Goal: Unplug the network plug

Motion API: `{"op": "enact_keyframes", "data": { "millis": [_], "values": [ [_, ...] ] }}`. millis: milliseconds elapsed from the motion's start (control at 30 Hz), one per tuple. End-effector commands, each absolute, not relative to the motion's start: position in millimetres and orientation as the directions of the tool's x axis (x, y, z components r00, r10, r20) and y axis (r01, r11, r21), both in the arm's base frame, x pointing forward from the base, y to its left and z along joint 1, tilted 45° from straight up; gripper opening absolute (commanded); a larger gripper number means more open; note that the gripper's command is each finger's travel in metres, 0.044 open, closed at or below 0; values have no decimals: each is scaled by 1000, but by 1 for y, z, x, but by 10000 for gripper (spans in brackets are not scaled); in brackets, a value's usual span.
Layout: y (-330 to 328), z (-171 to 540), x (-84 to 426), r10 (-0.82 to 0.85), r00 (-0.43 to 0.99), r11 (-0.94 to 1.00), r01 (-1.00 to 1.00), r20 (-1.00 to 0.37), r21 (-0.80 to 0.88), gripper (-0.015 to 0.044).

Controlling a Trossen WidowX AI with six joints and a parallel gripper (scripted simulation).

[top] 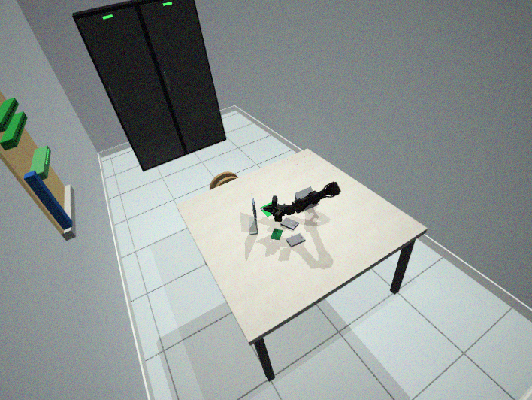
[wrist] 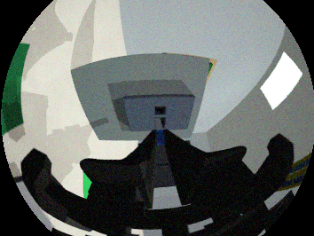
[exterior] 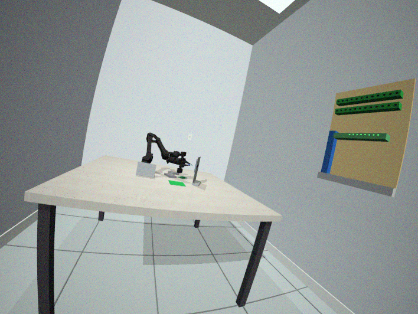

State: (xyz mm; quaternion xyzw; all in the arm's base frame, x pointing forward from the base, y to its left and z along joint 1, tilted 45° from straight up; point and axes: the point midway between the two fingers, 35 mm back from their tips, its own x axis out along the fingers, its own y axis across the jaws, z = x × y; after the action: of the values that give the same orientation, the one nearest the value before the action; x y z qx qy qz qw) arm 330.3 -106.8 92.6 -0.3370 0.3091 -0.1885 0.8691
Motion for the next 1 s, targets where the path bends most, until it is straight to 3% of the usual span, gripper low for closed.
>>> {"op": "enact_keyframes", "data": {
  "millis": [0,967],
  "values": [
    [-106,93,328,-539,736,702,125,-409,-701,0],
    [-101,97,317,-539,736,702,125,-410,-701,0]
  ]
}}
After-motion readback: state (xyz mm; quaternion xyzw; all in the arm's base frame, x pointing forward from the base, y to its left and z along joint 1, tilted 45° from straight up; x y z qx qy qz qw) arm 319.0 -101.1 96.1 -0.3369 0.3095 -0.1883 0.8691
